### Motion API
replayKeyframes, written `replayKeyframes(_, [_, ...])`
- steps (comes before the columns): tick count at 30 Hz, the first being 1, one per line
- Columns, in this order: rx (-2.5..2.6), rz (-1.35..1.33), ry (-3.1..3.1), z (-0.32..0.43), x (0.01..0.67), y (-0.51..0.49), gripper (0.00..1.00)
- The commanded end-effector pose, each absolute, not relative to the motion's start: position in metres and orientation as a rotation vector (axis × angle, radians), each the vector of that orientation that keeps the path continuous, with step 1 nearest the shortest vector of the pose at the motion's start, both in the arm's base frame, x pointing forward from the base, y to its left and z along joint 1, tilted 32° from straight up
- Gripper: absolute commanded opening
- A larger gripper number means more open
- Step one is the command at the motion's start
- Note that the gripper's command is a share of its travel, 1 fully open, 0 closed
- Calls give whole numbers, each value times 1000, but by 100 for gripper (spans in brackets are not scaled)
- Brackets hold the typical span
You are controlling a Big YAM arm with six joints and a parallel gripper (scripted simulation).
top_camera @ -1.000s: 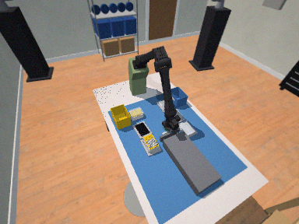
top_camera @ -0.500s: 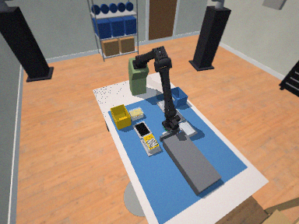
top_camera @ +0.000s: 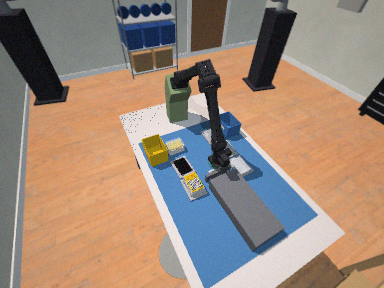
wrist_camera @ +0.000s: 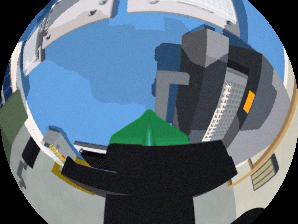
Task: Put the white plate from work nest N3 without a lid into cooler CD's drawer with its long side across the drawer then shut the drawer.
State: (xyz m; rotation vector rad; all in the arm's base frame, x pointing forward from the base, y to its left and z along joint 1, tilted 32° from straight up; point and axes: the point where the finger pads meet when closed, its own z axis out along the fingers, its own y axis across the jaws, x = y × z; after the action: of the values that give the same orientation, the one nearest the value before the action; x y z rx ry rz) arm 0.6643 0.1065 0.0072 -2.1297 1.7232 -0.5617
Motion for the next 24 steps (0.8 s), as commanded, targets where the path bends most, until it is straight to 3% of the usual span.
replayKeyframes(1, [-2078,-605,1686,34,687,119,0])
replayKeyframes(24, [-2096,-587,1698,39,706,125,0])
